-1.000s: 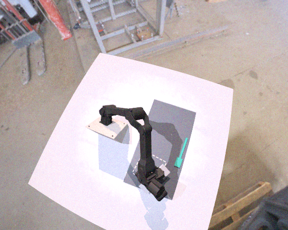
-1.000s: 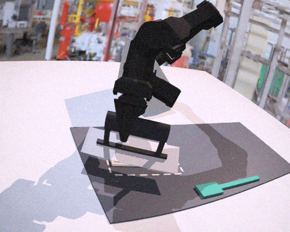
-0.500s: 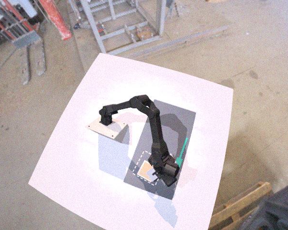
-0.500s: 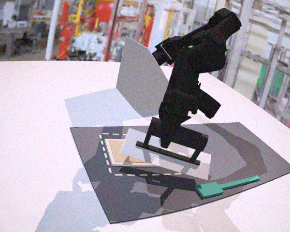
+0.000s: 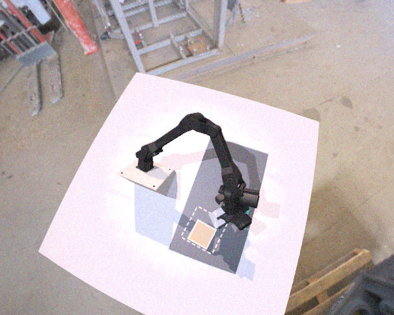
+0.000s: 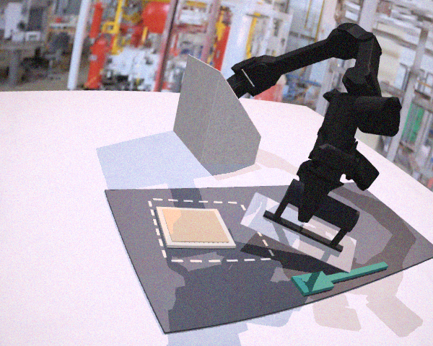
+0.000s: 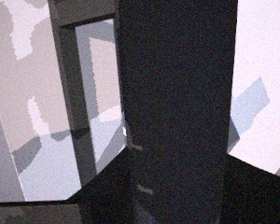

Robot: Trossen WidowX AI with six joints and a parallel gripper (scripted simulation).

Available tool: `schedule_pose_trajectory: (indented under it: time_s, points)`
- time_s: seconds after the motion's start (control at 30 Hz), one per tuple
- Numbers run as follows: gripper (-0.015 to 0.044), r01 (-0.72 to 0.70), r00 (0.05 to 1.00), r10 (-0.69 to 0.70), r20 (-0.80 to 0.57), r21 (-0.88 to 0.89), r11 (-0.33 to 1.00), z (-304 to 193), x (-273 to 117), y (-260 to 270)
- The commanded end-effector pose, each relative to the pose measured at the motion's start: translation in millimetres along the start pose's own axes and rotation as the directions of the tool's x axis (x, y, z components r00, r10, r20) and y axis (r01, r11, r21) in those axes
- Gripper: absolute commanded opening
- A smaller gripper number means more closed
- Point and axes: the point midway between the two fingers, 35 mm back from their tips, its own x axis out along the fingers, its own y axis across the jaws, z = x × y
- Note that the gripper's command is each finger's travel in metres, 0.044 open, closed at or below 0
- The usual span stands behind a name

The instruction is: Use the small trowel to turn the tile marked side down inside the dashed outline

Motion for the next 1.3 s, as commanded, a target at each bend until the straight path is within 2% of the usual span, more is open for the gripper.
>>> schedule_pose_trajectory:
  time_s: [0.0, 0.63, 1.27]
  points:
    - [0.0, 0.021, 1.0, -0.02, -0.019, 0.02, 1.0, 16.3, -11.9, 9.7]
    - [0.0, 0.122, 0.989, -0.112, -0.101, 0.1, 0.987, 89.4, -63.1, 94.3]
    - [0.0, 0.252, 0.966, -0.237, -0.101, 0.192, 0.948, 125.3, -126.4, 184.3]
